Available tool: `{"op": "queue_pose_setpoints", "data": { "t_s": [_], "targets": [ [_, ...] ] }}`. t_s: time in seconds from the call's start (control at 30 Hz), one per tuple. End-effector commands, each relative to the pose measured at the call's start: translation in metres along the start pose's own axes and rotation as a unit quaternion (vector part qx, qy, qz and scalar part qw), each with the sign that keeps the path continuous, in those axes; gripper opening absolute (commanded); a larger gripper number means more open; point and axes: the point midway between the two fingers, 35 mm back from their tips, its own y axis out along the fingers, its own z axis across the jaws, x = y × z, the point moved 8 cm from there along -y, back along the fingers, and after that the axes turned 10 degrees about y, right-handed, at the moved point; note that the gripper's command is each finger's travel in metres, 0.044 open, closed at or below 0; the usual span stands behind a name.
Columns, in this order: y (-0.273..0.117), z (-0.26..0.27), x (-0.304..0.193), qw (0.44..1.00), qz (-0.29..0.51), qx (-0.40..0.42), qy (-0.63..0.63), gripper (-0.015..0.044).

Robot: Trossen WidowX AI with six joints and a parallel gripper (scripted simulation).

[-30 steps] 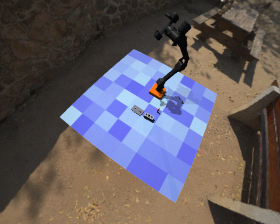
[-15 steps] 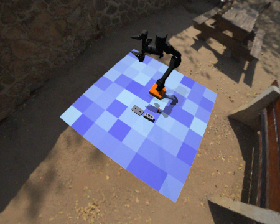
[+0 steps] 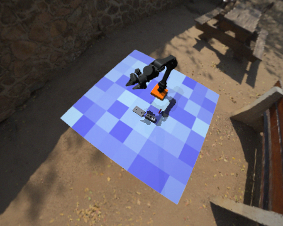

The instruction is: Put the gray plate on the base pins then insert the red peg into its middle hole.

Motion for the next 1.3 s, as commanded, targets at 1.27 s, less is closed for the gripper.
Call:
{"op": "queue_pose_setpoints", "data": {
  "t_s": [1.27],
  "targets": [
    [0.069, -0.243, -0.146, 0.846, 0.164, -0.436, -0.258, 0.0440]
  ]
}}
